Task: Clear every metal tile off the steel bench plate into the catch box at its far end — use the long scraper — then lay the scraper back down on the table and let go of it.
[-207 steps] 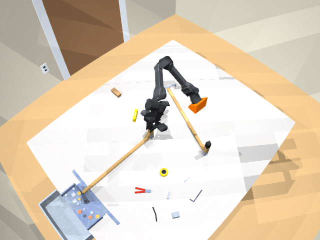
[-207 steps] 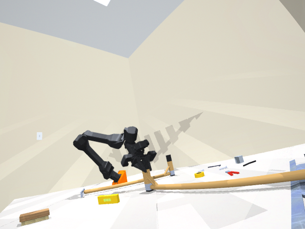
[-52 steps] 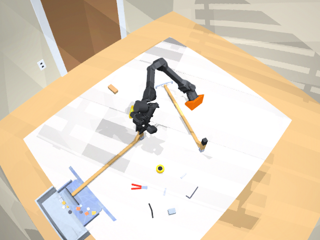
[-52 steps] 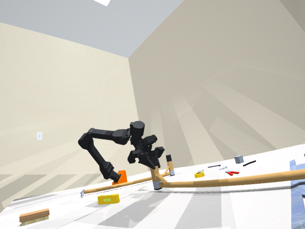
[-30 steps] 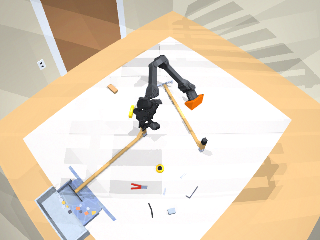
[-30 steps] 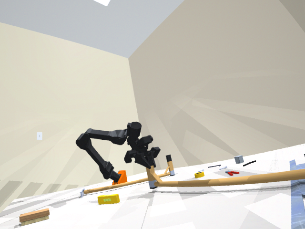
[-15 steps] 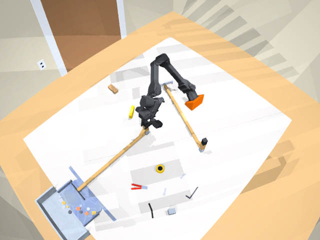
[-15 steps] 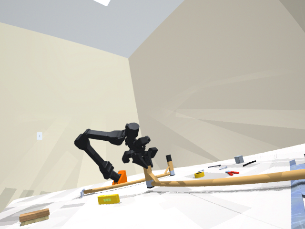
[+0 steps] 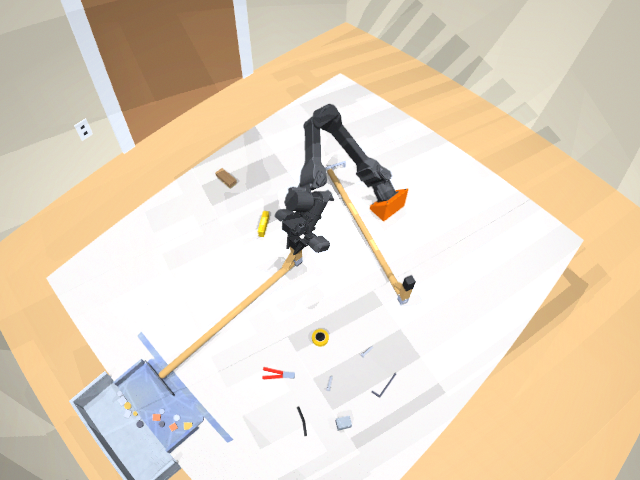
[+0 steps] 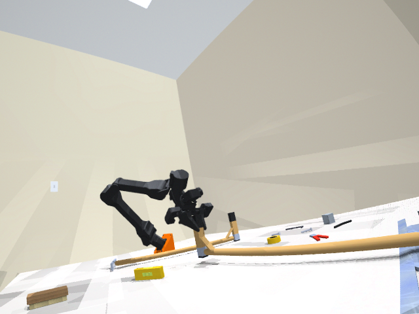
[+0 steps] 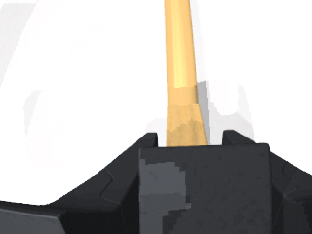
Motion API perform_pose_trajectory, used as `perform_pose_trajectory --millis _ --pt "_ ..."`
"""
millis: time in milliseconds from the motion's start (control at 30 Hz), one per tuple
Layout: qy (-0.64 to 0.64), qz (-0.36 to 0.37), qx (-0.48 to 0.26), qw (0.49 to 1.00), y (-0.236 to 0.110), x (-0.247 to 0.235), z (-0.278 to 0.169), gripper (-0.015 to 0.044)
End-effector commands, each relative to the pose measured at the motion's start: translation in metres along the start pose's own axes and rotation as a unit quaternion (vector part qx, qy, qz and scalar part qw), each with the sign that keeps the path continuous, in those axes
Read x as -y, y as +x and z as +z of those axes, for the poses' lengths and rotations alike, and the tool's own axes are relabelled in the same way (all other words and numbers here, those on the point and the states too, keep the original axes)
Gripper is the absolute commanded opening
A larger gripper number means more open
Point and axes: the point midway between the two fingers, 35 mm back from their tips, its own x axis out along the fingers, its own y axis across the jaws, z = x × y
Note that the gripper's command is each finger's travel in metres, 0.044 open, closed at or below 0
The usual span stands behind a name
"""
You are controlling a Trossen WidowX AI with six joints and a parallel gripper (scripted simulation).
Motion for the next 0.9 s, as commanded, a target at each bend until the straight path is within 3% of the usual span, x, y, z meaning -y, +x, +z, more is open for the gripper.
perform_pose_trajectory --millis 0,867 --pt "0.004 -0.001 0.005 1.0 -0.007 0.001 -0.002 0.0" --pt "0.003 -0.001 0.007 1.0 -0.024 0.001 -0.031 0.0"
